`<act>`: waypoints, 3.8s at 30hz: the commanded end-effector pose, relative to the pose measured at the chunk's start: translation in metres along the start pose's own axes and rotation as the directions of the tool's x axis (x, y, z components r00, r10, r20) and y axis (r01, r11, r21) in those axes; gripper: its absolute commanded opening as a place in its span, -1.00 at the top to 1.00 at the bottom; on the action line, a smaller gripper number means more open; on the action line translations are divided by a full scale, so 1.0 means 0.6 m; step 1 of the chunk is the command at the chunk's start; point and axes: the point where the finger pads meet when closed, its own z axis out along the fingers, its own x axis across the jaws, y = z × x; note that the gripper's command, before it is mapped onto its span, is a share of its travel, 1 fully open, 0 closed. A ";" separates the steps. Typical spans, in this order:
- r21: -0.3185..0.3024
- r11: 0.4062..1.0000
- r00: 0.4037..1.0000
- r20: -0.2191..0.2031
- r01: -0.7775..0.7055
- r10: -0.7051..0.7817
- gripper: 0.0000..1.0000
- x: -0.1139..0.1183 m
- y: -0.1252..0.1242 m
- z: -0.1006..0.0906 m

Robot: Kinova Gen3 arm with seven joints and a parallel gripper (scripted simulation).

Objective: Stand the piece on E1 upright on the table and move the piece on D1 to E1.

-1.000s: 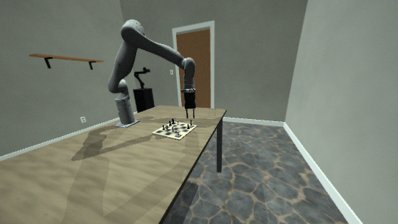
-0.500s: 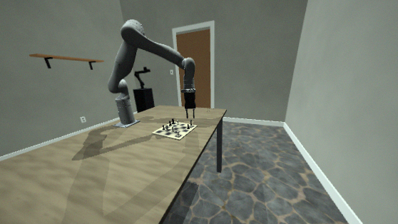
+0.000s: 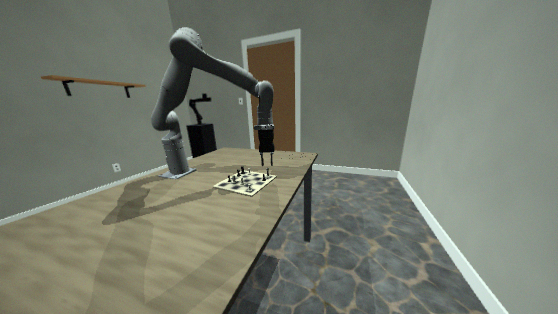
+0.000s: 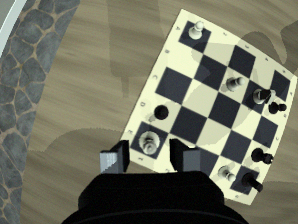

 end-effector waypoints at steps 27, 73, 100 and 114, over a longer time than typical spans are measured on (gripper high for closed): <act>0.002 1.000 1.000 0.004 -0.004 0.004 -0.58 -0.001 -0.005 0.013; 0.002 1.000 1.000 0.005 -0.005 0.005 -0.58 -0.002 -0.006 0.068; 0.002 1.000 1.000 0.005 -0.005 0.005 1.00 -0.002 -0.006 0.068; 0.002 1.000 1.000 0.005 -0.005 0.005 1.00 -0.002 -0.006 0.068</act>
